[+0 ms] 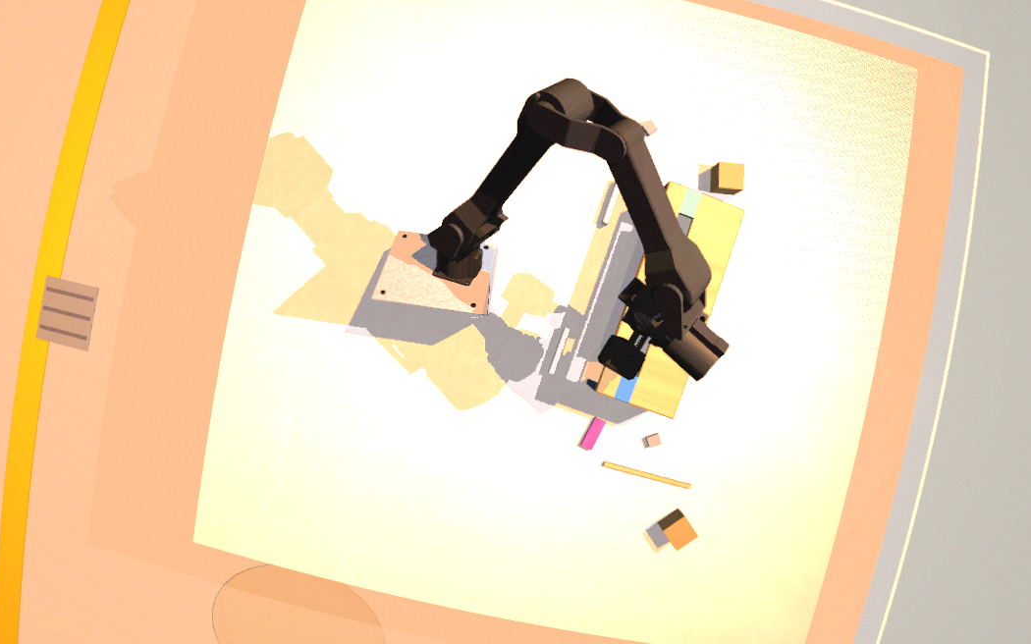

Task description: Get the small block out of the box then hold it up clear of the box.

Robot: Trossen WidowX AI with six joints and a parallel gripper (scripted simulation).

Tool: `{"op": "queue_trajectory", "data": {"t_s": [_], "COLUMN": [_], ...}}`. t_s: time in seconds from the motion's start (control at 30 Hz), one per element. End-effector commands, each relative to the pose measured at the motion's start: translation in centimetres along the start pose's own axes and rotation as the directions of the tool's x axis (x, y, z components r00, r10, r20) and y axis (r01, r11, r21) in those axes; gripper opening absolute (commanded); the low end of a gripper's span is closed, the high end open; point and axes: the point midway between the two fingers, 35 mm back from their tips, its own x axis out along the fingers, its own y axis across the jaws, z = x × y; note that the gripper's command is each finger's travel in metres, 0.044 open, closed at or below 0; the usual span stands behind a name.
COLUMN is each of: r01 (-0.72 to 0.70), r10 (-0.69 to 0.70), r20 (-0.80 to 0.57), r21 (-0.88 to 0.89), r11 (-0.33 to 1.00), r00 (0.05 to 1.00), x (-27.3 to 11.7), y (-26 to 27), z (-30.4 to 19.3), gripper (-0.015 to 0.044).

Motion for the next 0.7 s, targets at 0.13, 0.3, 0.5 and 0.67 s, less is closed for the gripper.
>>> {"op": "queue_trajectory", "data": {"t_s": [0.13, 0.3, 0.5, 0.67], "r01": [0.007, -0.089, -0.147, -0.147], "r10": [-0.262, -0.323, -0.353, -0.353], "r20": [-0.072, -0.074, -0.072, -0.072], "r21": [-0.957, -0.996, -0.971, -0.971], "r11": [0.289, -0.031, -0.191, -0.191], "r00": [0.963, 0.943, 0.933, 0.933], "x": [1.1, 1.3, 1.5, 1.5], "y": [7.4, 9.1, 10.0, 10.0], "z": [-2.9, -4.0, -4.7, -4.7], "gripper": [0.04, 0.04, 0.04, 0.04]}}
